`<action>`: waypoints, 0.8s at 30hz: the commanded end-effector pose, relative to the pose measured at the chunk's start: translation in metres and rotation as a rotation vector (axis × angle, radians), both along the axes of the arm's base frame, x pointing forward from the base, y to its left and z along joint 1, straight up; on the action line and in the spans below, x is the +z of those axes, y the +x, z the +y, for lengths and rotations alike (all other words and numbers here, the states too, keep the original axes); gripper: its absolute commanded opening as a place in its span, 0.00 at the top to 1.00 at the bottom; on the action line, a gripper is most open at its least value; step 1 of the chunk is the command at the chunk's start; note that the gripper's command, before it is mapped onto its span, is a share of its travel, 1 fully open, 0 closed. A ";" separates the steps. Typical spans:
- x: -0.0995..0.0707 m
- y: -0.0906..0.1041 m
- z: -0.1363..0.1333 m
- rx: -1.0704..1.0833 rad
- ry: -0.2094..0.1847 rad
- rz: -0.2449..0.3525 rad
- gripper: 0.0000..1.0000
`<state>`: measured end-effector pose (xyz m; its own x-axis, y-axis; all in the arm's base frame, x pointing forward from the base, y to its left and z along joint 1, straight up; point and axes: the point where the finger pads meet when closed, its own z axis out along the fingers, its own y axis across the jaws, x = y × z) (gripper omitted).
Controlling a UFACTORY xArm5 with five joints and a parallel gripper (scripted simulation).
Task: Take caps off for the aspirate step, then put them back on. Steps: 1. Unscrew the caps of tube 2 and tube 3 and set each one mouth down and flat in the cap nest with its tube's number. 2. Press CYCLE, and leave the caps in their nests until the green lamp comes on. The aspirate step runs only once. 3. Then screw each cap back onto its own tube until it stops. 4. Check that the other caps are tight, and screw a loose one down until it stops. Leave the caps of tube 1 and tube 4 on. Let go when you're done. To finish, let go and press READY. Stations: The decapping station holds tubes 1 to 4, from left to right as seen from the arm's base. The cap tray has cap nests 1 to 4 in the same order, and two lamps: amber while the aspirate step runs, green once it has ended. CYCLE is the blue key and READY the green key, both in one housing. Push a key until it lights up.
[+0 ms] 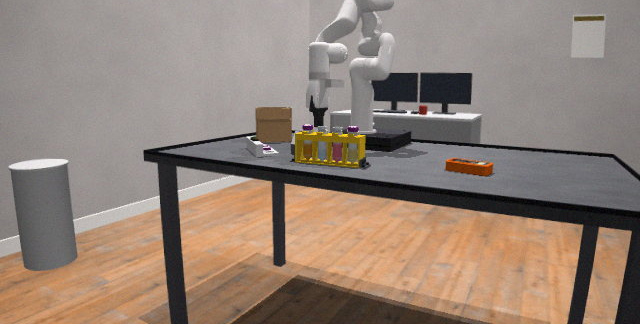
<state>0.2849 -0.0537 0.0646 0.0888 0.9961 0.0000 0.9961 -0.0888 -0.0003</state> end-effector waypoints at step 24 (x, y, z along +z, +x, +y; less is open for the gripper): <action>-0.017 0.002 0.004 -0.004 0.005 -0.009 1.00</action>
<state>0.2860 -0.0496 0.0466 0.0929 0.9957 -0.0004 0.9957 -0.0929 0.0049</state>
